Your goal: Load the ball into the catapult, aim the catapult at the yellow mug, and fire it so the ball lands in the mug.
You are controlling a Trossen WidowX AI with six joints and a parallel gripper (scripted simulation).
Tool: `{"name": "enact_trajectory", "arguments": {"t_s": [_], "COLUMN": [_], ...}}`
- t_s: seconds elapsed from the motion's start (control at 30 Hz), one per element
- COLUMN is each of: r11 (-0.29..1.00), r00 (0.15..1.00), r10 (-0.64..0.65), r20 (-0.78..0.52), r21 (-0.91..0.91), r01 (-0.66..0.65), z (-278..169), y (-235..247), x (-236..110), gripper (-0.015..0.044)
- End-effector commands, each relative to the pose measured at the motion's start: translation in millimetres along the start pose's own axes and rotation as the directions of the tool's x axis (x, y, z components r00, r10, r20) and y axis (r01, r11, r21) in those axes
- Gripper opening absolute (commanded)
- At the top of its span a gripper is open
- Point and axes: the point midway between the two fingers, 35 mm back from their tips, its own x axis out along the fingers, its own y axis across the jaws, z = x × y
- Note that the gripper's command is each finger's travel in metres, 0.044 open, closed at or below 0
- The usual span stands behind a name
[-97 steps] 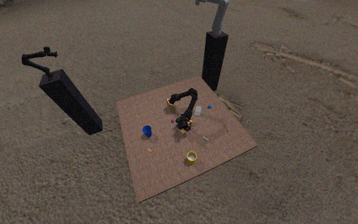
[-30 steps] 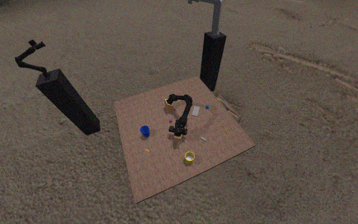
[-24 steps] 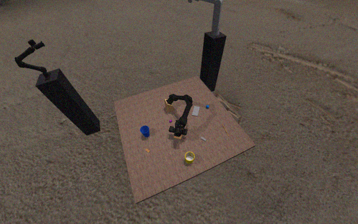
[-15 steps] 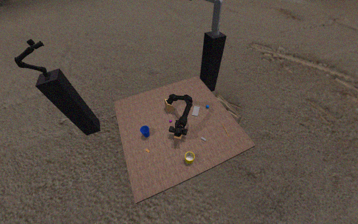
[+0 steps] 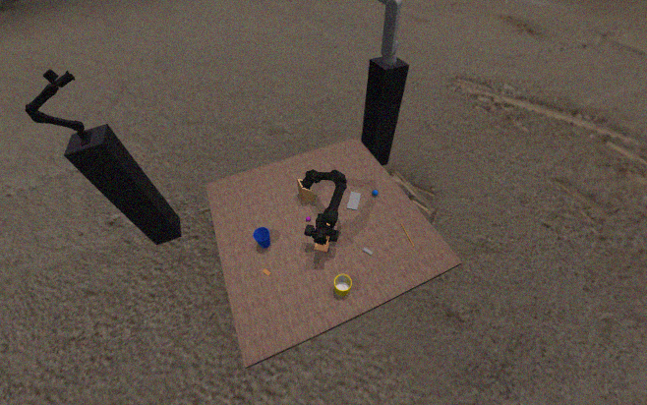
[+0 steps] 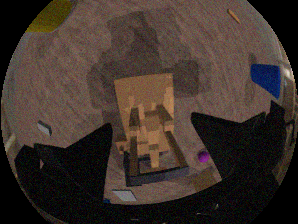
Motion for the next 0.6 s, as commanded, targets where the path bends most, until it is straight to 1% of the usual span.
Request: {"name": "enact_trajectory", "arguments": {"t_s": [0.0,0.1,0.13,0.27,0.37,0.43,0.57], "r11": [1.0,1.0,1.0,1.0,1.0,1.0,1.0], "r00": [1.0,1.0,1.0,1.0,1.0,1.0,1.0], "r10": [0.004,0.004,0.011,0.011,0.012,0.012,0.014], "r20": [0.024,0.024,0.028,0.028,0.024,0.024,0.023], "r21": [-0.011,-0.011,0.001,-0.001,-0.01,-0.01,-0.01], "r01": [-0.004,-0.004,-0.011,-0.011,-0.012,-0.012,-0.013], "z": [-0.3,-0.8,3.3,2.7,-2.0,-1.7,-0.7], "y": [-0.6,-0.7,-1.5,-1.6,-2.0,-1.9,-1.1], "x": [-63.4,-66.1,-47.3,-49.0,-61.3,-58.7,-16.8], "gripper": [0.044,0.044,0.044,0.044,0.044,0.044,0.044]}}
